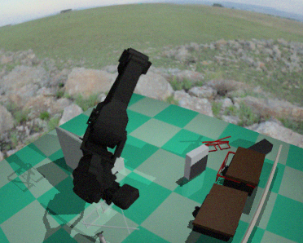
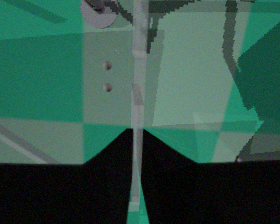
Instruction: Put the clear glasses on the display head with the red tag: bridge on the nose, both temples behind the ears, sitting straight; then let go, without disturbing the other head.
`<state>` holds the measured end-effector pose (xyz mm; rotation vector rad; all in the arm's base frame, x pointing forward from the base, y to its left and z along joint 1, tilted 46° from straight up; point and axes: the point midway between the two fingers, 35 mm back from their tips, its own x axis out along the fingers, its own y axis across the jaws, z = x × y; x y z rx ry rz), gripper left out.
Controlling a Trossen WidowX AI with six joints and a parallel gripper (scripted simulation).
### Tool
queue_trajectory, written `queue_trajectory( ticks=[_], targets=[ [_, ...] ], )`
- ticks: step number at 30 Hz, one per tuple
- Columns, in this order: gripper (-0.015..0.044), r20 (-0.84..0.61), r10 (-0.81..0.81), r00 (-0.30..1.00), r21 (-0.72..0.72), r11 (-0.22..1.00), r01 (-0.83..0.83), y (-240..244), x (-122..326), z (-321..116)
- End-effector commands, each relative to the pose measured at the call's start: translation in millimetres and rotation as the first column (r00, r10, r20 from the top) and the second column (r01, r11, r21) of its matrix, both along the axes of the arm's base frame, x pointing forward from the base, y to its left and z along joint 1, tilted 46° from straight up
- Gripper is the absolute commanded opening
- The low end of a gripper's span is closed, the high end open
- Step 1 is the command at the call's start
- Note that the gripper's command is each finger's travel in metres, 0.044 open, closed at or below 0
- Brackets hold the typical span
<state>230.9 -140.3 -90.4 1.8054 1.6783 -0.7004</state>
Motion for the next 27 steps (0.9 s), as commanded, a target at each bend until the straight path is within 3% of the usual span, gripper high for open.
queue_trajectory(
  ticks=[1, 9, 19, 27],
  targets=[
    [0.0000, -0.074, -0.078, 0.994, 0.002, 0.997, 0.078, -12.6, -8.8, -14.8],
    [0.0000, -0.089, -0.092, 0.992, 0.004, 0.996, 0.093, -12.3, -10.3, -20.2],
    [0.0000, -0.088, -0.092, 0.992, 0.007, 0.996, 0.093, 27.4, -6.0, -59.6],
    [0.0000, -0.088, -0.092, 0.992, 0.007, 0.996, 0.093, 30.5, -7.4, -58.3]
  ],
)
